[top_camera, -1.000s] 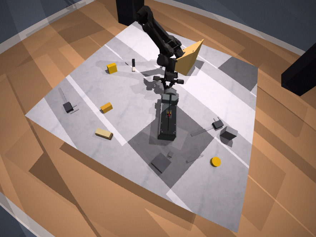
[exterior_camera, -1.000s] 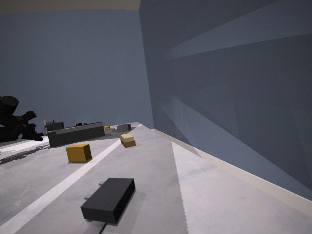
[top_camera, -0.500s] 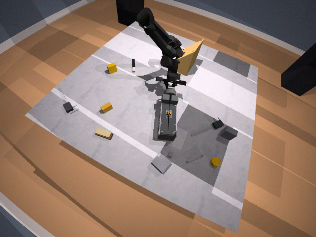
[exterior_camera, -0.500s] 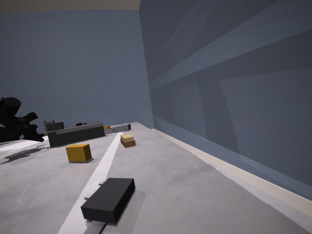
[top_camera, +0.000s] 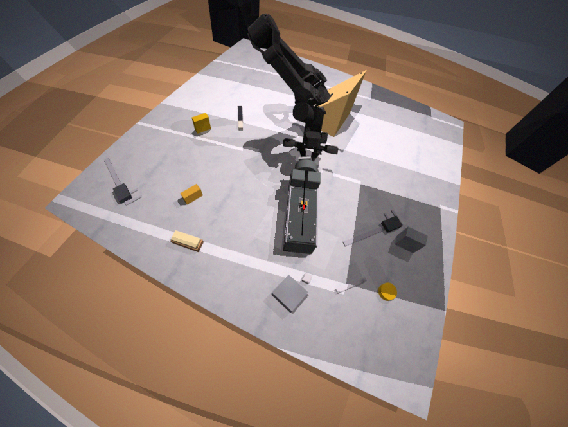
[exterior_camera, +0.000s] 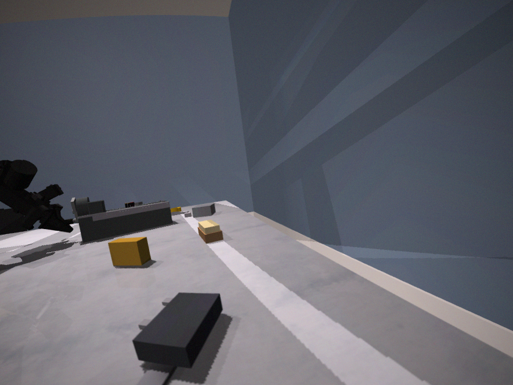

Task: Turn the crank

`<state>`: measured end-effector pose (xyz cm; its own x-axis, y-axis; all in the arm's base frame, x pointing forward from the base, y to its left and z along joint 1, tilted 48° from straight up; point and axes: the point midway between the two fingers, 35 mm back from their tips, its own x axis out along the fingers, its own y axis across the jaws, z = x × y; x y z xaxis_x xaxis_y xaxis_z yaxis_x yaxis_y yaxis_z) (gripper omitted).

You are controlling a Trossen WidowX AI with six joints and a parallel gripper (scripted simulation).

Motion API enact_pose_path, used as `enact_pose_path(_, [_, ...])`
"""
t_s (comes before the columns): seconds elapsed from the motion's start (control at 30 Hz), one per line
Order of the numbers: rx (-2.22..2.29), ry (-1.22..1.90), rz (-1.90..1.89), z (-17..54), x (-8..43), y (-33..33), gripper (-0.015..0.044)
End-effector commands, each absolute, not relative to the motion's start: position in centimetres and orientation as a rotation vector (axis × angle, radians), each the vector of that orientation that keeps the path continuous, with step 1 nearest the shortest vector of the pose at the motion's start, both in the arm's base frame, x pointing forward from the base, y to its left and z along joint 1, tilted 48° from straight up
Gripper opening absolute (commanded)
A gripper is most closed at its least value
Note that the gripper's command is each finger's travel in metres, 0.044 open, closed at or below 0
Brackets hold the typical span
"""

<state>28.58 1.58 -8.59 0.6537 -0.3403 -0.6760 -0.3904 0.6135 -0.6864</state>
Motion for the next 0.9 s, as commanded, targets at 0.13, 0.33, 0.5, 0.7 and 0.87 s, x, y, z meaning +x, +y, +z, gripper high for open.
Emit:
enact_pose_path(0.13, [-0.949, 0.898, 0.061, -9.0, 28.1, 2.7, 0.0000])
enact_pose_path(0.33, [-0.949, 0.897, 0.061, -9.0, 27.9, 3.3, 0.0000])
enact_pose_path(0.5, [-0.948, 0.897, 0.061, -8.9, 27.8, 3.9, 0.0000])
enact_pose_path(0.7, [-0.948, 0.897, 0.062, -8.5, 27.7, 4.6, 0.0000])
enact_pose_path(0.87, [-0.947, 0.897, 0.062, -8.1, 27.6, 5.1, 0.0000])
